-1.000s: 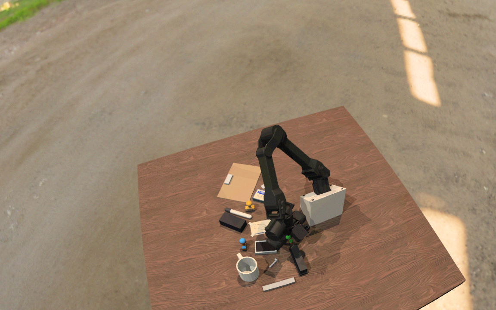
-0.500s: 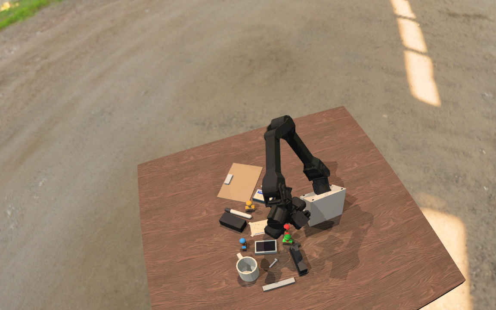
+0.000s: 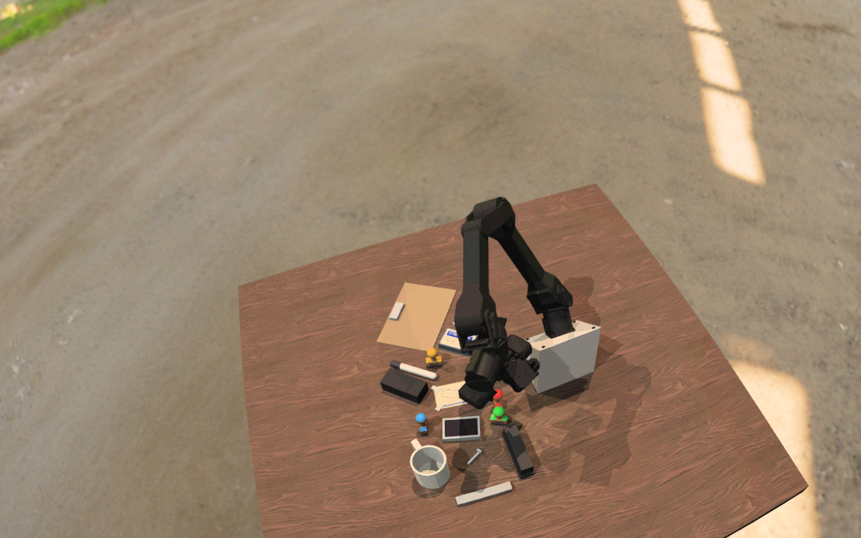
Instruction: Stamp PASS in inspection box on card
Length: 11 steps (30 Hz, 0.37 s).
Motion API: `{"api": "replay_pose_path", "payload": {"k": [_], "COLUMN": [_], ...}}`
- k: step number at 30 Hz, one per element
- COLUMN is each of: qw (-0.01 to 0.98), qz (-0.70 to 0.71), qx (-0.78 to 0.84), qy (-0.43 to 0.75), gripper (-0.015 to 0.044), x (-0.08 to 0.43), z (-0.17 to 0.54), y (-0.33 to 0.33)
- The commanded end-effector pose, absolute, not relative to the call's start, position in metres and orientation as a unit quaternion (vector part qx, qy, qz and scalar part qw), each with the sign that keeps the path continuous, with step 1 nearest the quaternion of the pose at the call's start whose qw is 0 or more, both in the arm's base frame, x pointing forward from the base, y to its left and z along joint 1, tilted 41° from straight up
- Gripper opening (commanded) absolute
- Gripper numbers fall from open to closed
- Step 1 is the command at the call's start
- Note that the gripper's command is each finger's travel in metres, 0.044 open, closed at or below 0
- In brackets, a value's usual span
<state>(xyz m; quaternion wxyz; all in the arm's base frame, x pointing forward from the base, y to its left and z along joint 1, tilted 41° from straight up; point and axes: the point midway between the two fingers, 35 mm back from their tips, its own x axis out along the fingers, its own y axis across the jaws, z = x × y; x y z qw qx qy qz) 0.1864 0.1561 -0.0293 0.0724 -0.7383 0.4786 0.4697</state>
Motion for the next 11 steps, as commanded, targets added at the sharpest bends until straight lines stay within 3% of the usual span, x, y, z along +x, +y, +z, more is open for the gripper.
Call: {"api": "replay_pose_path", "payload": {"k": [1,11], "qw": [0.076,0.073], "qz": [0.47,0.47], "qx": [-0.737,-0.738], "qy": [0.48,0.479], "gripper": [0.0264,0.0264], "x": [0.186,0.1864], "z": [-0.0278,-0.0292], "y": [0.1568,0.1561]}}
